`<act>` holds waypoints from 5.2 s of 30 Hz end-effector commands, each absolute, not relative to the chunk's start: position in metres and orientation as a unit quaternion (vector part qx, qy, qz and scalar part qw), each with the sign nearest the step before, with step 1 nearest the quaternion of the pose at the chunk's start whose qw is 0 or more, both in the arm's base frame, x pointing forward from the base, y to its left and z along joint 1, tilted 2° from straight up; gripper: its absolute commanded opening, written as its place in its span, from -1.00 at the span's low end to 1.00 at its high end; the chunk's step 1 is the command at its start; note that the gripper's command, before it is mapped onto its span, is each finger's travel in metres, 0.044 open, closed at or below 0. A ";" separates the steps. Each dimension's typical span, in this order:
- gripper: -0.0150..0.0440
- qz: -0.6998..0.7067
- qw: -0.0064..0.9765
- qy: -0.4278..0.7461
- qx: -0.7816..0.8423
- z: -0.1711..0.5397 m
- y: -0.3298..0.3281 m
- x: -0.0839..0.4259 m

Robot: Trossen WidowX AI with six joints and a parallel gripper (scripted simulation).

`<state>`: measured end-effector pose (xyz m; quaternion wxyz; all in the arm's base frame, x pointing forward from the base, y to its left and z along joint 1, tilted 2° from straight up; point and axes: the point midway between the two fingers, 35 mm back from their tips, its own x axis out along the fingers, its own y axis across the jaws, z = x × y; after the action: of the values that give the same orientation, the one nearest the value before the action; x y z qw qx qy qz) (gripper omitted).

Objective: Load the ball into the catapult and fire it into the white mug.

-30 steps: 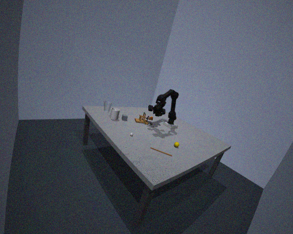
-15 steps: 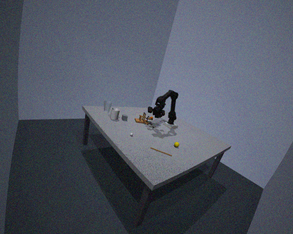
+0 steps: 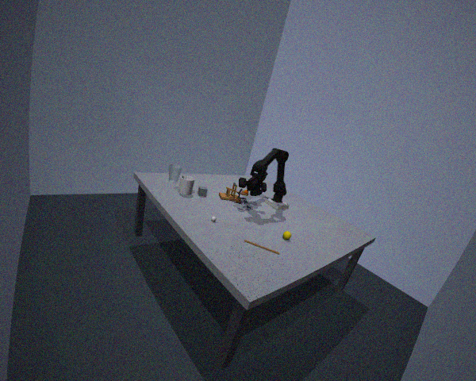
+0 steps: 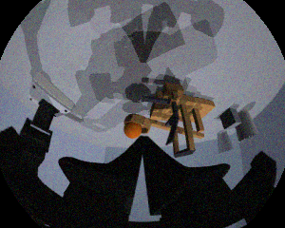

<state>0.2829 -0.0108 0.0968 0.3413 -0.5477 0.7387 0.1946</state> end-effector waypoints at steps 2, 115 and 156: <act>-0.49 0.198 0.333 0.740 -0.549 0.087 -0.012 0.283; 1.00 -0.129 0.891 0.435 0.005 0.237 -0.107 0.485; 1.00 -0.168 0.921 0.339 0.099 0.280 -0.154 0.501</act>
<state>0.5014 -0.1539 0.2804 0.9206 0.0991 0.3383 -0.1678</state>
